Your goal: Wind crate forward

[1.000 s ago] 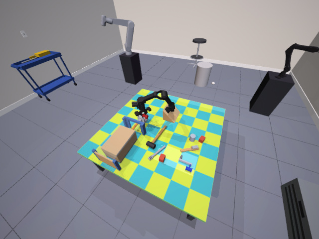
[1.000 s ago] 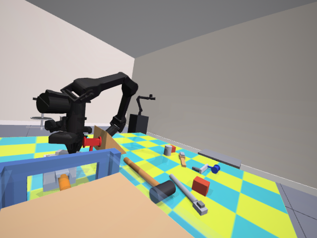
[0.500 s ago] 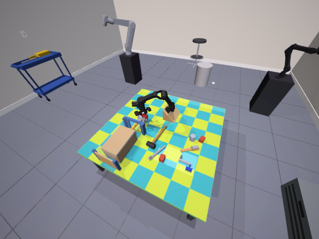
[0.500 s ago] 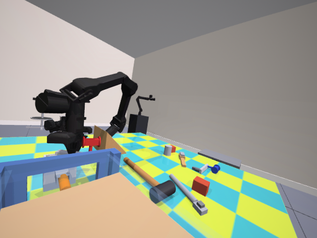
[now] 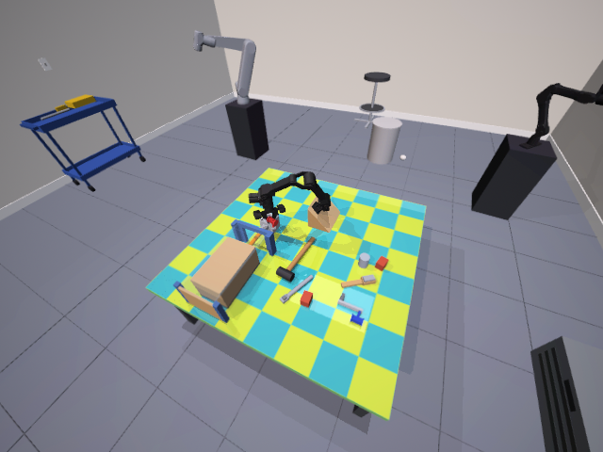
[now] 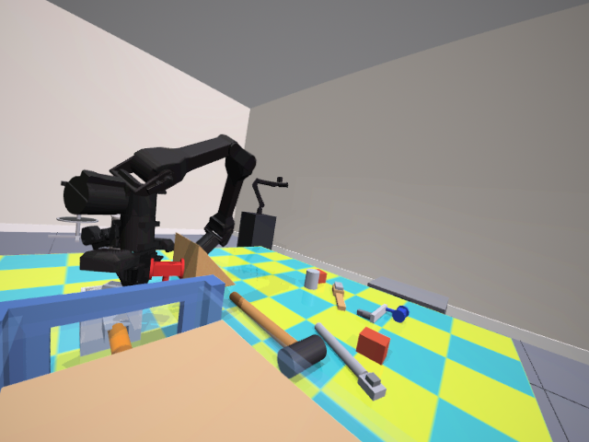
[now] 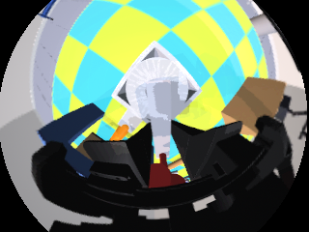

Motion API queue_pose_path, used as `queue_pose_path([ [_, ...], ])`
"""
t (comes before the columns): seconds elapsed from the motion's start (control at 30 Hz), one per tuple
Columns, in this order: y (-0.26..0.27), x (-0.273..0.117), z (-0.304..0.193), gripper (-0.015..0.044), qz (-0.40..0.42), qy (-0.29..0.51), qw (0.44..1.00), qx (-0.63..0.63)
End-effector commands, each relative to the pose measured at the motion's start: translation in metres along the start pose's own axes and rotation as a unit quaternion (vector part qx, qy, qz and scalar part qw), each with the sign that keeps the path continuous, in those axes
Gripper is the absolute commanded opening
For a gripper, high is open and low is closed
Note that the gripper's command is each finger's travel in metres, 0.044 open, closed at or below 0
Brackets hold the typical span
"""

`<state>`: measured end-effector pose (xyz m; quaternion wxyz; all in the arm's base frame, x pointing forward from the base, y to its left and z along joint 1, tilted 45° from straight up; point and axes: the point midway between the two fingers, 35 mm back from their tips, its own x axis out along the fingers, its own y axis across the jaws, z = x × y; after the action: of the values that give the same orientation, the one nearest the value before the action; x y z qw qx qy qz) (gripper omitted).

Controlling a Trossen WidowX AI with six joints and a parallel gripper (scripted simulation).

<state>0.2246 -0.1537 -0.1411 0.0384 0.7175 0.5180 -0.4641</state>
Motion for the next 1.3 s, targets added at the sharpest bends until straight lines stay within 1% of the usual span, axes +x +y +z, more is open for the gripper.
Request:
queue_pose_path([
  [0.0,0.0002,0.0022,0.0008,0.0,0.001,0.001,1.0,0.006],
  [0.13,-0.0013,0.0045,0.0009,0.0,0.0,0.002,1.0,-0.015],
  [0.4,-0.0023,0.0071,0.0015,0.0,0.0,0.002,1.0,-0.015],
  [0.93,0.0006,0.0084,0.0019,0.0,0.003,0.0,1.0,0.029],
  [1.27,-0.0003,0.0083,0.002,0.0,0.002,0.001,1.0,0.017],
])
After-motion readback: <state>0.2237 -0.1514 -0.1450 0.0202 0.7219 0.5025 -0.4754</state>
